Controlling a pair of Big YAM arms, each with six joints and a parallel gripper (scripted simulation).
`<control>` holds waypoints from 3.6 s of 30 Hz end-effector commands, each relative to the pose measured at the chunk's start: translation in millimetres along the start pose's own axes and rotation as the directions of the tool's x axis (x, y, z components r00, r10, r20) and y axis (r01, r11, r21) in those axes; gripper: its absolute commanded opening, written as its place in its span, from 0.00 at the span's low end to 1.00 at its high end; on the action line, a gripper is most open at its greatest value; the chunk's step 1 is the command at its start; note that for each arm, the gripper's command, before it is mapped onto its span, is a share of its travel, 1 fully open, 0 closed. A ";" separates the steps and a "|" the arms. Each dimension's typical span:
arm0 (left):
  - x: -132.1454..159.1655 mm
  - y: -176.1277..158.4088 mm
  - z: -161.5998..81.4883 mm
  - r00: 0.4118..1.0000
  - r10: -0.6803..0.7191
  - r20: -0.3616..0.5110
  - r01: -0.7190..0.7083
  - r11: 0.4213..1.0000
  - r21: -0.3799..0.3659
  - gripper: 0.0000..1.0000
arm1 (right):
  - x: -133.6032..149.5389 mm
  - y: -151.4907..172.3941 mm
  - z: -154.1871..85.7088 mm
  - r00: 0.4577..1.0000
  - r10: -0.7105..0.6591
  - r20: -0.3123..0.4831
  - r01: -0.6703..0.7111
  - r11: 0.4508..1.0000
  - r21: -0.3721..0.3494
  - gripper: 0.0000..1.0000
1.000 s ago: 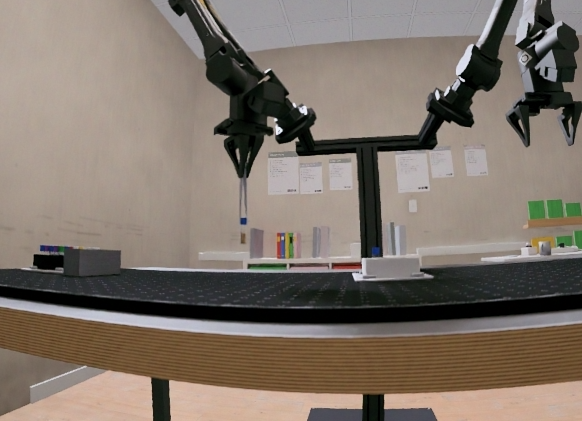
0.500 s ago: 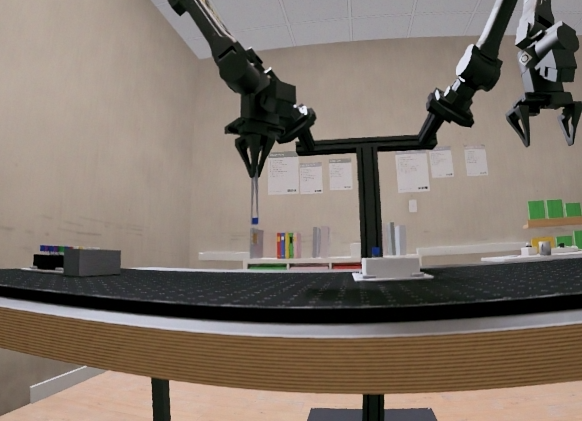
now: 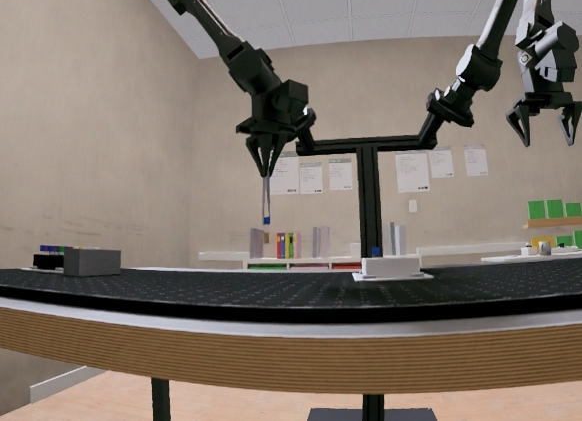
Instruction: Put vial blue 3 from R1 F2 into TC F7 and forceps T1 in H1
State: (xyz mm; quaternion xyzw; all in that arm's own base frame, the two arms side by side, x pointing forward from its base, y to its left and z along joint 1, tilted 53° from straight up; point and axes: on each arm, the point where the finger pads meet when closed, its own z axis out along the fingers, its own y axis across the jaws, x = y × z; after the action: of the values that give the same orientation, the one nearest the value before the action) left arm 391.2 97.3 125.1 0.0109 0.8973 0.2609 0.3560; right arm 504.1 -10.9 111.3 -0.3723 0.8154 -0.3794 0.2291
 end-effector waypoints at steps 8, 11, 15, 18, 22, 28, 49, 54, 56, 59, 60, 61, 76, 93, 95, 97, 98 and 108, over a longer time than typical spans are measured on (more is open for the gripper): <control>-3.6 1.4 -0.9 1.000 0.001 0.013 -0.001 1.000 -0.003 1.00 | -12.8 20.0 2.1 1.000 0.004 0.004 -0.004 1.000 -0.005 0.09; -3.6 1.4 -0.9 1.000 0.001 0.013 -0.001 1.000 -0.003 1.00 | -16.0 23.8 2.1 1.000 0.004 0.004 -0.004 1.000 -0.006 0.09; -3.6 1.4 -0.9 1.000 0.001 0.013 -0.001 1.000 -0.003 1.00 | -21.4 27.5 1.9 1.000 0.005 0.006 -0.005 1.000 -0.004 0.09; -3.6 1.4 -0.9 1.000 0.001 0.013 -0.001 1.000 -0.003 1.00 | -26.1 29.5 1.7 1.000 0.008 0.009 -0.008 1.000 -0.001 0.09; -3.6 1.4 -0.9 1.000 0.001 0.013 -0.001 1.000 -0.003 1.00 | -19.2 25.9 7.5 1.000 0.023 -0.011 -0.023 1.000 0.002 0.09; -3.6 1.4 -0.9 1.000 0.001 0.013 -0.001 1.000 -0.003 1.00 | -35.7 38.7 1.5 1.000 0.010 0.012 -0.010 1.000 0.003 0.09; -3.6 1.4 -0.9 1.000 0.001 0.013 -0.001 1.000 -0.003 1.00 | -54.8 65.1 1.3 1.000 0.008 0.012 -0.008 1.000 0.002 0.09; -3.6 1.4 -0.9 1.000 0.001 0.013 -0.001 1.000 -0.003 1.00 | -57.6 69.8 2.2 1.000 0.010 0.008 -0.010 1.000 0.002 0.09; -3.6 1.4 -0.9 1.000 0.001 0.013 -0.001 1.000 -0.003 1.00 | -52.6 66.8 6.8 1.000 0.021 -0.005 -0.021 1.000 0.005 0.09; -3.6 1.4 -0.9 1.000 0.001 0.013 -0.001 1.000 -0.003 1.00 | -63.4 75.7 1.2 1.000 0.009 0.013 -0.009 1.000 0.004 0.09; -3.6 1.4 -0.9 1.000 0.001 0.013 -0.001 1.000 -0.003 1.00 | -64.2 77.2 1.2 1.000 0.009 0.013 -0.009 1.000 0.003 0.09; -3.6 1.4 -0.9 1.000 0.001 0.013 -0.001 1.000 -0.003 1.00 | -65.3 78.6 1.2 1.000 0.009 0.013 -0.009 1.000 0.003 0.09; -3.6 1.4 -0.9 1.000 0.001 0.013 -0.001 1.000 -0.003 1.00 | -77.6 97.2 1.0 1.000 0.004 0.010 -0.004 1.000 0.000 0.09; -3.6 1.4 -0.9 1.000 0.001 0.013 -0.001 1.000 -0.003 1.00 | -91.3 118.8 0.8 1.000 -0.004 0.003 0.004 1.000 -0.005 0.09; -3.6 1.4 -0.9 1.000 0.001 0.013 -0.001 1.000 -0.003 1.00 | -93.0 121.8 0.8 1.000 -0.006 0.002 0.006 1.000 -0.006 0.09; -3.6 1.4 -0.9 1.000 0.001 0.013 -0.001 1.000 -0.003 1.00 | -95.2 124.4 0.7 1.000 -0.005 0.003 0.005 1.000 -0.005 0.09; -3.6 1.4 -0.9 1.000 0.001 0.013 -0.001 1.000 -0.003 1.00 | -96.1 125.8 0.7 1.000 -0.006 0.003 0.006 1.000 -0.006 0.09; -3.6 1.4 -0.9 1.000 0.001 0.013 -0.001 1.000 -0.003 1.00 | -103.6 135.3 1.7 1.000 -0.002 0.001 0.002 1.000 -0.004 0.09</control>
State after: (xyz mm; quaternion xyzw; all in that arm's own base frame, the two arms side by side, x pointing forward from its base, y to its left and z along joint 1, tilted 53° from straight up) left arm 391.2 97.3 125.1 0.0109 0.8973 0.2609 0.3560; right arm 509.7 116.4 17.2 -0.3726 0.8158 -0.3800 0.2263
